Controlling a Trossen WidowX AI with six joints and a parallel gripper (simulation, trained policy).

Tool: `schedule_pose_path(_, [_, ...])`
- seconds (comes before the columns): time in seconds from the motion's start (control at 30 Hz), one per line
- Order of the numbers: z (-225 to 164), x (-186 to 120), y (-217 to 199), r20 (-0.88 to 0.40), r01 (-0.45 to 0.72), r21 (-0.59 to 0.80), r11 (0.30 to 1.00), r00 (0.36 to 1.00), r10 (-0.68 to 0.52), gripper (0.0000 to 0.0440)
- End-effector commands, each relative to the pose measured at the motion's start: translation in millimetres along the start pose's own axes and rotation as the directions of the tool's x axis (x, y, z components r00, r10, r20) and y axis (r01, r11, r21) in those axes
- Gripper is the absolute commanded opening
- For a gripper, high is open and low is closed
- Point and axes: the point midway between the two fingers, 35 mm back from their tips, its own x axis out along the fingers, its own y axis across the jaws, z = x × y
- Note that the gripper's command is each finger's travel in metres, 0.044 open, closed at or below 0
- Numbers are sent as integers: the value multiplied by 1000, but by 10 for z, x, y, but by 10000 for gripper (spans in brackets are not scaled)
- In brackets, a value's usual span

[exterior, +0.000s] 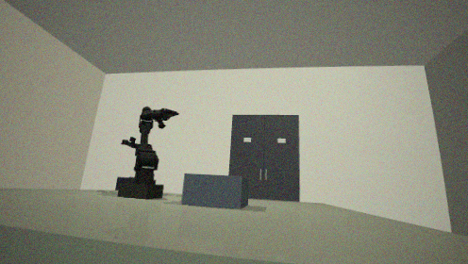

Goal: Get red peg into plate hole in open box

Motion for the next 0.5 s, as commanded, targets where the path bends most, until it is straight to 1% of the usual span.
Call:
schedule_pose_path(0.0, [-36,-3,25,-9,-3,34,999,1000,3,418])
schedule_pose_path(0.07, [-104,-8,77,-22,-8,102,995,1000,10,440])
schedule_pose_path(0.27, [-304,-18,248,-58,-18,302,953,998,38,440])
schedule_pose_path(0.47, [-495,-21,444,-90,-23,489,872,993,76,440])
